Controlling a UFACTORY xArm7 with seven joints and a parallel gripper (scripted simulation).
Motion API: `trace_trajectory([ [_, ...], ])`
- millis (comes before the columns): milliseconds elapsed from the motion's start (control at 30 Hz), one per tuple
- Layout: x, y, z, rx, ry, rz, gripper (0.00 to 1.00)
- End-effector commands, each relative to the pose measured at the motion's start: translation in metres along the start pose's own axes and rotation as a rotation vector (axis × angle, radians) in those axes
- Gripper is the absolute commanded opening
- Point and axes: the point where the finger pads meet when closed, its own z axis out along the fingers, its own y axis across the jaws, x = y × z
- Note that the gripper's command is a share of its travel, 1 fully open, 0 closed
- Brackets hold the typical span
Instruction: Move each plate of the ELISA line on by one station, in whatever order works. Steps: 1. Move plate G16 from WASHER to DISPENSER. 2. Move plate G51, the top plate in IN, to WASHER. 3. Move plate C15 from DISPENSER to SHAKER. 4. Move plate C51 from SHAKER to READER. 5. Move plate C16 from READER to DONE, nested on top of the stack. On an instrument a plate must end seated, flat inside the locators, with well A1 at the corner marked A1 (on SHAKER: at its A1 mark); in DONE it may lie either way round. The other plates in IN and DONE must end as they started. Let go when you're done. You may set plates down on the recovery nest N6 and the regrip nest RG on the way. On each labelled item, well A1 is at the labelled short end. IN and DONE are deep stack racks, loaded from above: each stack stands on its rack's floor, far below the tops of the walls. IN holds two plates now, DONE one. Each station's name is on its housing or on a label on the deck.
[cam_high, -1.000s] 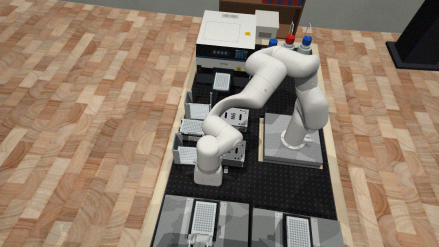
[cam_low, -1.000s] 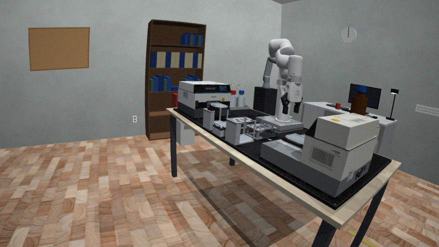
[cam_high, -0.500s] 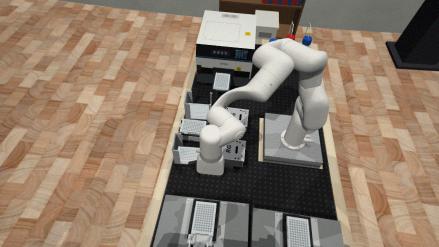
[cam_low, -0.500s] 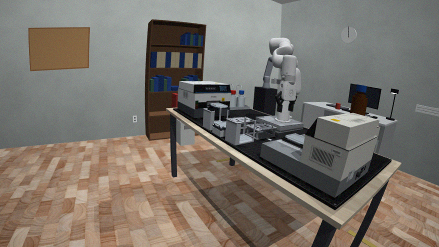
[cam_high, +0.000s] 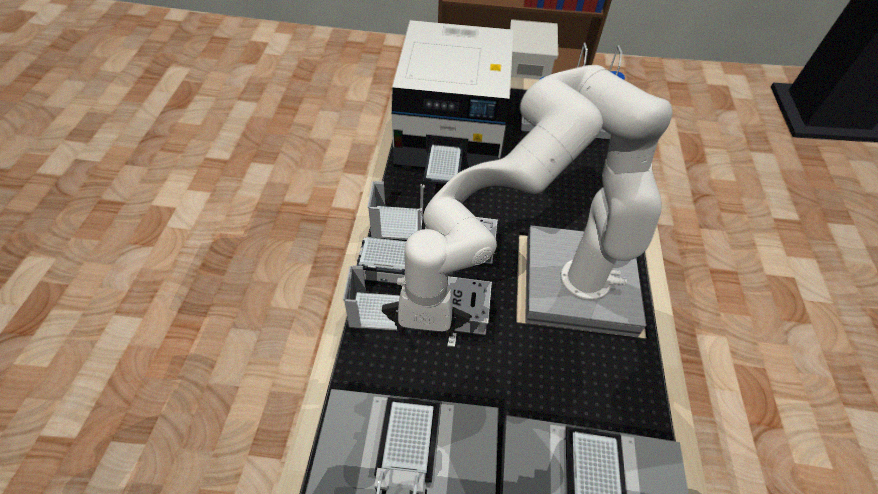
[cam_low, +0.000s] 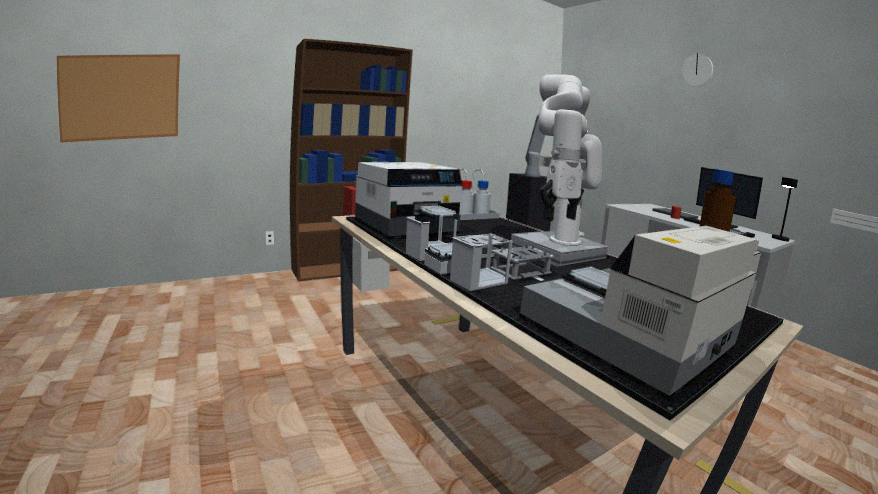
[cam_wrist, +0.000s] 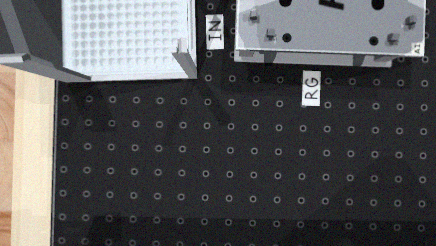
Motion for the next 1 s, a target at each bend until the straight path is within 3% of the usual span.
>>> trace_trajectory([
  [0,0.016,0.000,-0.002,0.005,-0.004,-0.001,1.00],
  [967,0.094,0.005,-0.002,0.005,-0.004,-0.001,1.00],
])
